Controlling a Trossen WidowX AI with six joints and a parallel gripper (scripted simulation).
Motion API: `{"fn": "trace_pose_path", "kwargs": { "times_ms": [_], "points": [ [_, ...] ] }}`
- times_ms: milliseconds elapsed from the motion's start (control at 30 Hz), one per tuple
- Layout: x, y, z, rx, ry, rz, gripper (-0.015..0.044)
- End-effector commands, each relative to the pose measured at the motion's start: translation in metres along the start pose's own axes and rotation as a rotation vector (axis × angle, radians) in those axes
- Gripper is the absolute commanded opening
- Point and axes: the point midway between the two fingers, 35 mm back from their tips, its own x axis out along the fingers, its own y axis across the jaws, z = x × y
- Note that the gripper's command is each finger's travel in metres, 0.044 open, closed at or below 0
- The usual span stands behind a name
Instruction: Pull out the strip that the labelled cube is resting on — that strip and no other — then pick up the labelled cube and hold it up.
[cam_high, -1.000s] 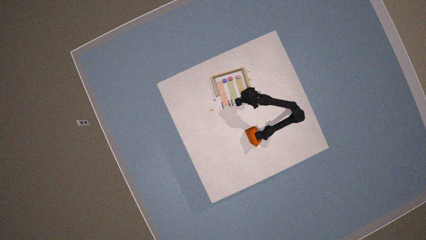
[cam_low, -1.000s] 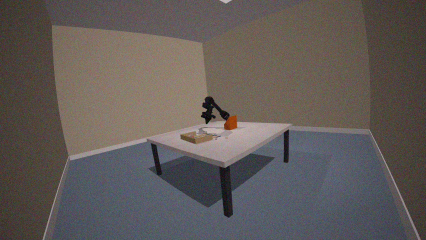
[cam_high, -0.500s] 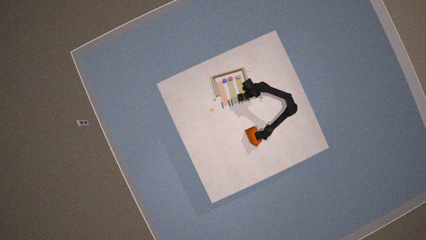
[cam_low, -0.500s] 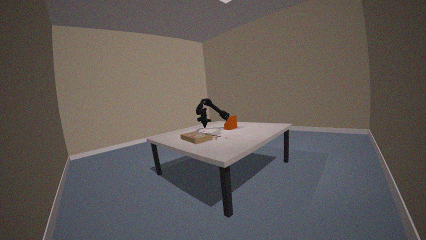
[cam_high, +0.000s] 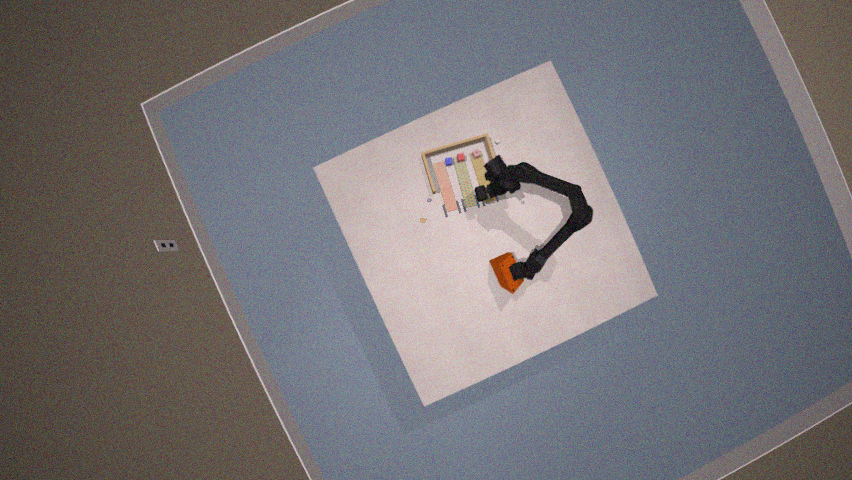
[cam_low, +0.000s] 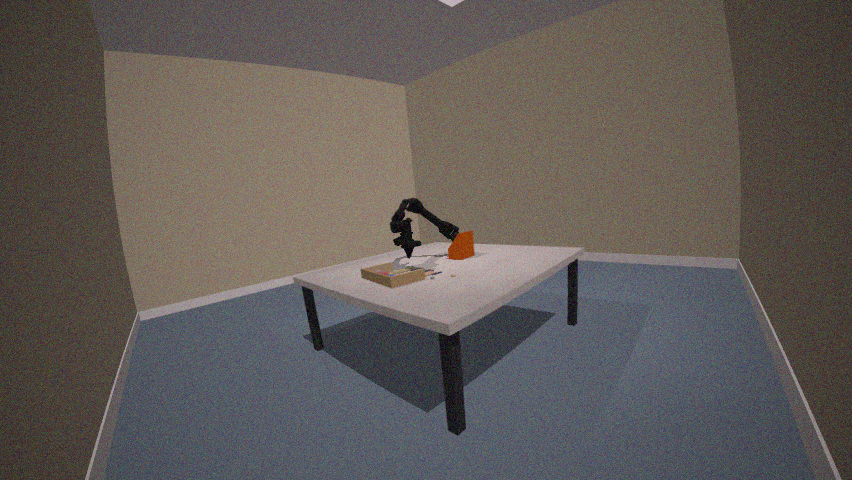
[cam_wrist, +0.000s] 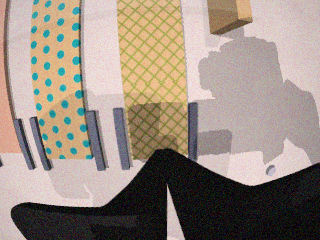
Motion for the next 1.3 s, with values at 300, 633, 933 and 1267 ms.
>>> {"fn": "trace_pose_path", "kwargs": {
  "times_ms": [300,633,933,1267],
  "points": [
    [0.023,0.0,-0.003,-0.008,0.007,0.002,0.0],
    [0.04,-0.001,-0.004,-0.008,0.006,0.001,0.0],
    [0.055,-0.002,-0.006,-0.008,0.006,-0.001,0.0],
    [0.058,-0.002,-0.007,-0.008,0.006,-0.001,0.0]
  ]
}}
